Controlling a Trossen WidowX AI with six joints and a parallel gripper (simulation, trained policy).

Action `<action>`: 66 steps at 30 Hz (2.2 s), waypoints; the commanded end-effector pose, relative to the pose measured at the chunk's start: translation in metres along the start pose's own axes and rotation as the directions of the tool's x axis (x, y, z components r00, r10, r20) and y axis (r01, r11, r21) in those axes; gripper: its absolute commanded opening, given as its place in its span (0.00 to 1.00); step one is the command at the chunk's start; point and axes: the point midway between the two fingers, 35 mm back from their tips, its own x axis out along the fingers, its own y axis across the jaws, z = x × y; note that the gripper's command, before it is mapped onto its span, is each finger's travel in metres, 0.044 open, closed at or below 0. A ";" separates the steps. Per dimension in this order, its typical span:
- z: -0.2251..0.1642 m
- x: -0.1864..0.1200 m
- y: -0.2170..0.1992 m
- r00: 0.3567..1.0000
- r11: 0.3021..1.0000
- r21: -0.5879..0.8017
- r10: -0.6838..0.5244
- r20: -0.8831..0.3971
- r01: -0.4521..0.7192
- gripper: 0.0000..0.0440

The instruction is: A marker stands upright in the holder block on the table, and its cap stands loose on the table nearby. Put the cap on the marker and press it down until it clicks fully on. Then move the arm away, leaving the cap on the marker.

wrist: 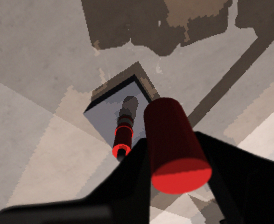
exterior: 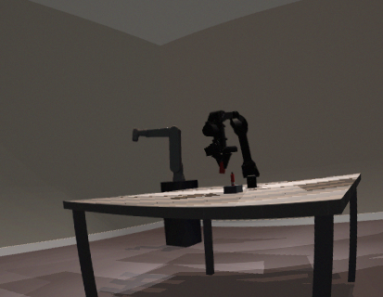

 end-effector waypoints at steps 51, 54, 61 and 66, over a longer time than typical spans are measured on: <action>-0.033 0.066 0.032 0.991 0.990 -0.136 -0.055 -0.121 0.039 0.26; -0.032 0.069 0.031 0.991 0.988 -0.148 -0.057 -0.117 0.040 0.27; -0.030 0.073 0.030 0.992 0.985 -0.168 -0.061 -0.111 0.042 0.29; -0.029 0.076 0.029 0.992 0.982 -0.182 -0.063 -0.105 0.043 0.30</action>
